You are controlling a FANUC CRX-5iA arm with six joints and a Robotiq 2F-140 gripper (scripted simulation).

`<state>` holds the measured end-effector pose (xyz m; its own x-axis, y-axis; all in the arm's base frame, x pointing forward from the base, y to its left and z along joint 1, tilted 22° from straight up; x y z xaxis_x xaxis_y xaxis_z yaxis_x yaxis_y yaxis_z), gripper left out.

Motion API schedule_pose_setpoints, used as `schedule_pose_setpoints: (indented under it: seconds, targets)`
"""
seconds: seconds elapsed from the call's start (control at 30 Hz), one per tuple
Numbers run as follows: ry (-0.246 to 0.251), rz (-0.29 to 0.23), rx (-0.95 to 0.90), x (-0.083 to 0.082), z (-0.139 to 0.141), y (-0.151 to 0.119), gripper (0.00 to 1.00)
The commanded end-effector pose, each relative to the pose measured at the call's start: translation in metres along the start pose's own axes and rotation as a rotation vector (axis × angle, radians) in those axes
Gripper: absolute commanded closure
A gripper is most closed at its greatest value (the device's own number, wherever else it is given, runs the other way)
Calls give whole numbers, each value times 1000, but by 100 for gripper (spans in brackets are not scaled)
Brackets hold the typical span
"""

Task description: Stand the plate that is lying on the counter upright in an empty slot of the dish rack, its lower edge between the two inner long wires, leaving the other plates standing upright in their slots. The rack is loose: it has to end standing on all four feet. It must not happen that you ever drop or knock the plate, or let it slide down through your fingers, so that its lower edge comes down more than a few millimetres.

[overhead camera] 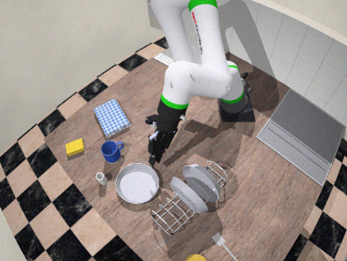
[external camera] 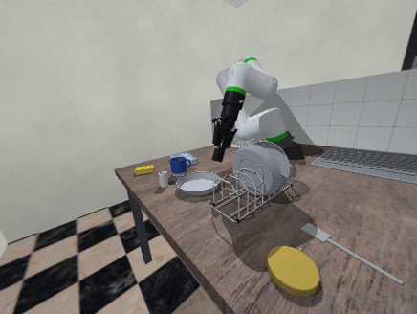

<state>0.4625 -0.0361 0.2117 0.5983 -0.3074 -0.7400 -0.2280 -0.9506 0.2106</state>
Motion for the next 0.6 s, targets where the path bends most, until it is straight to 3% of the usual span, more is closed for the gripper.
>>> schedule_pose_setpoints:
  seconds: [0.0,0.57]
  targets:
    - [2,0,0,10,3,0,76]
    - [2,0,0,33,13,0,76]
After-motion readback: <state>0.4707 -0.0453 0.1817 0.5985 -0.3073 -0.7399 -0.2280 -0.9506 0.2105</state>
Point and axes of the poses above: the point where the finger pads meet when closed, its own x axis out along the fingers, its own z axis across the jaws, y = z × x, the point moved 2 cm from there along -x, back along the fingers, and after that the axes turned 3 degrees about x, right-handed, at the moved point
